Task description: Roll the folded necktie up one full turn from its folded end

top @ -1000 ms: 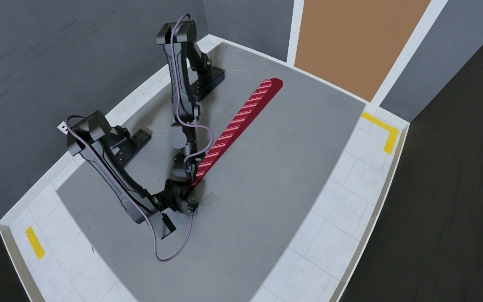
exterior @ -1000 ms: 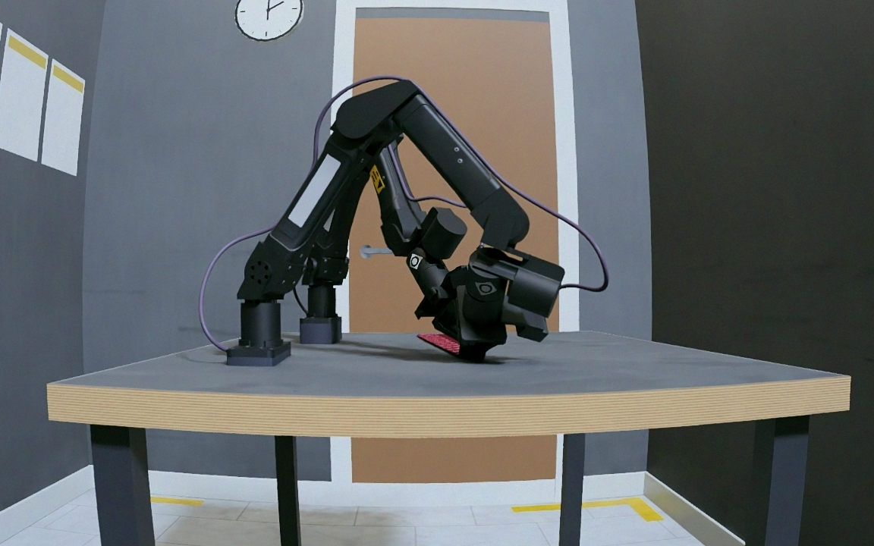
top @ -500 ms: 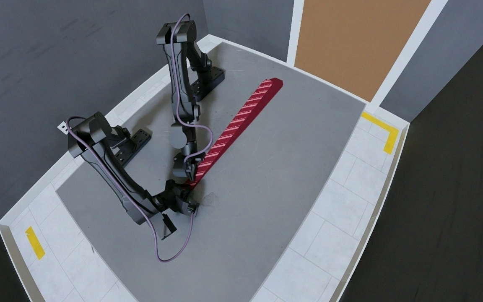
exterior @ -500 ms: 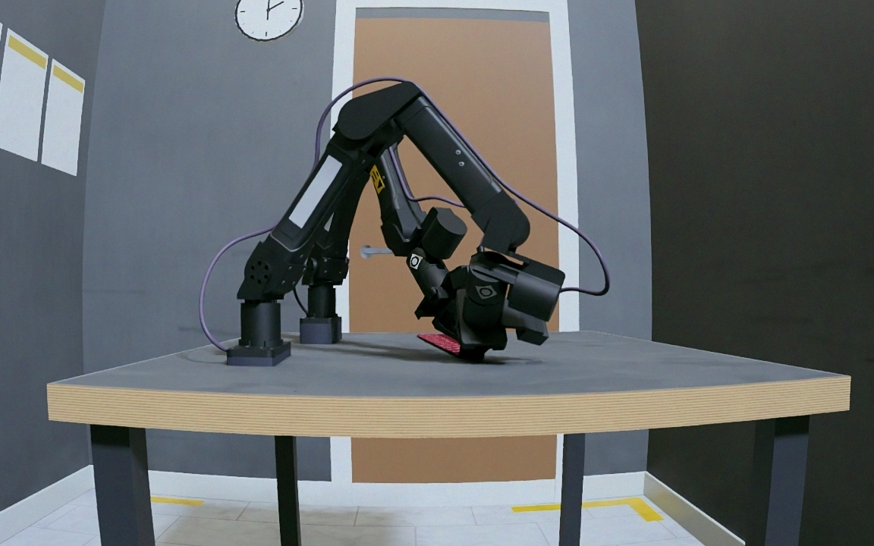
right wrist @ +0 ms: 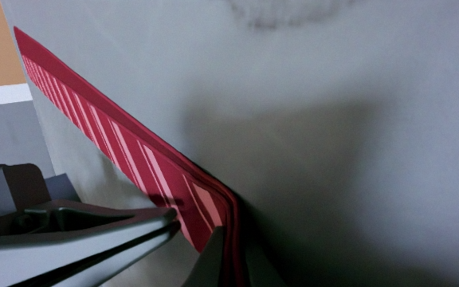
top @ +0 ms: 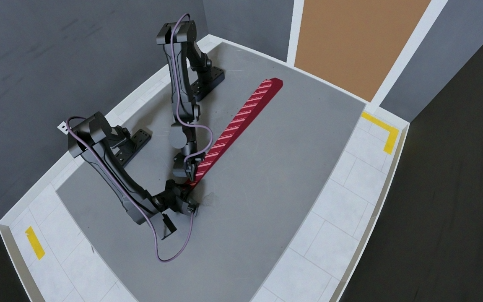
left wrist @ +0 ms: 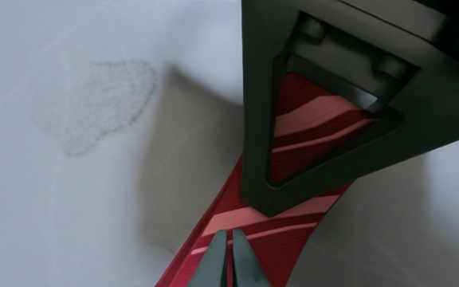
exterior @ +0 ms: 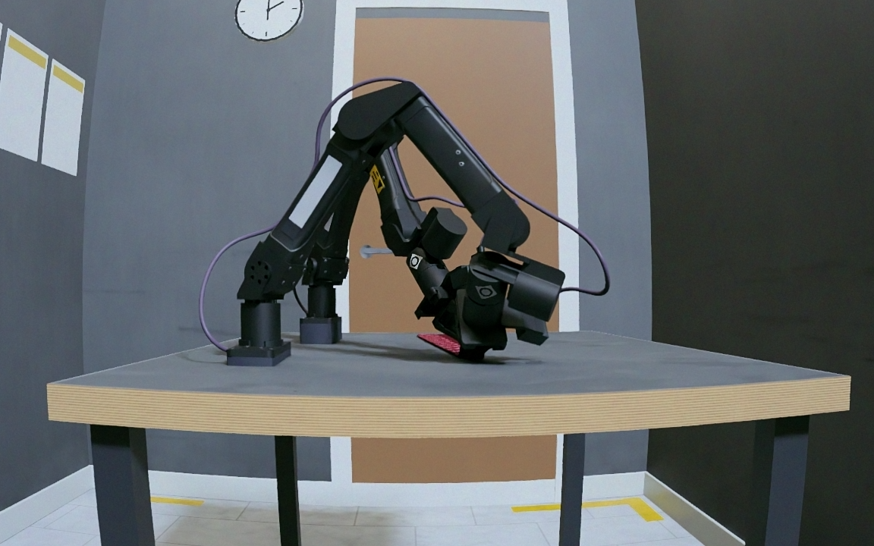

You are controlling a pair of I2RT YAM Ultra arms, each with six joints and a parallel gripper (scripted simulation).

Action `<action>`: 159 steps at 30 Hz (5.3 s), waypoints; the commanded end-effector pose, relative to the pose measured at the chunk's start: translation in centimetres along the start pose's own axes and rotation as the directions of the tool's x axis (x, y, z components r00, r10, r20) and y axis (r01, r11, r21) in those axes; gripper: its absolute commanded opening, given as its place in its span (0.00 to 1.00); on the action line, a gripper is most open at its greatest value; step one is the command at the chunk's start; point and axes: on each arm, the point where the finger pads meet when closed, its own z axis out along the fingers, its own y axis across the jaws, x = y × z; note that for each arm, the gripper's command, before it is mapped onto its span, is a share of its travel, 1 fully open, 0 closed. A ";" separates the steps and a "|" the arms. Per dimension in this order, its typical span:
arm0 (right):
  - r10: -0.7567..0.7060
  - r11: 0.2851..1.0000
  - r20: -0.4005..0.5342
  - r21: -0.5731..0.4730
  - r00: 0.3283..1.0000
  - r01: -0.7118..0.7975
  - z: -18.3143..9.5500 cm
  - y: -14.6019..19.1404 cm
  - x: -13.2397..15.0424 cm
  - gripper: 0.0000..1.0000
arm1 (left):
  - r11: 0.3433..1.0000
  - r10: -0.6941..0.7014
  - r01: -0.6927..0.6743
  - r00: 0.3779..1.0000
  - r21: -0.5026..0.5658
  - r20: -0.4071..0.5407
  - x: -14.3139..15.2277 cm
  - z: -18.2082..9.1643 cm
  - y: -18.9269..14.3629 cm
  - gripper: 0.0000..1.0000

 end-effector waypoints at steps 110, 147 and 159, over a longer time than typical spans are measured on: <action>-0.012 0.496 0.018 0.868 1.000 -0.010 -0.5 0.5 -0.3 0.07 | 0.603 -0.035 0.619 0.650 -0.503 0.759 -10.9 -48.6 30.1 0.95; -0.014 0.057 0.019 0.998 1.000 -0.018 -0.5 0.7 -0.3 0.07 | 0.598 -0.032 0.624 0.646 -0.503 0.763 -11.0 -48.9 30.4 1.00; -0.014 0.057 0.019 0.998 1.000 -0.018 -0.5 0.7 -0.3 0.07 | 0.598 -0.032 0.624 0.646 -0.503 0.763 -11.0 -48.9 30.4 1.00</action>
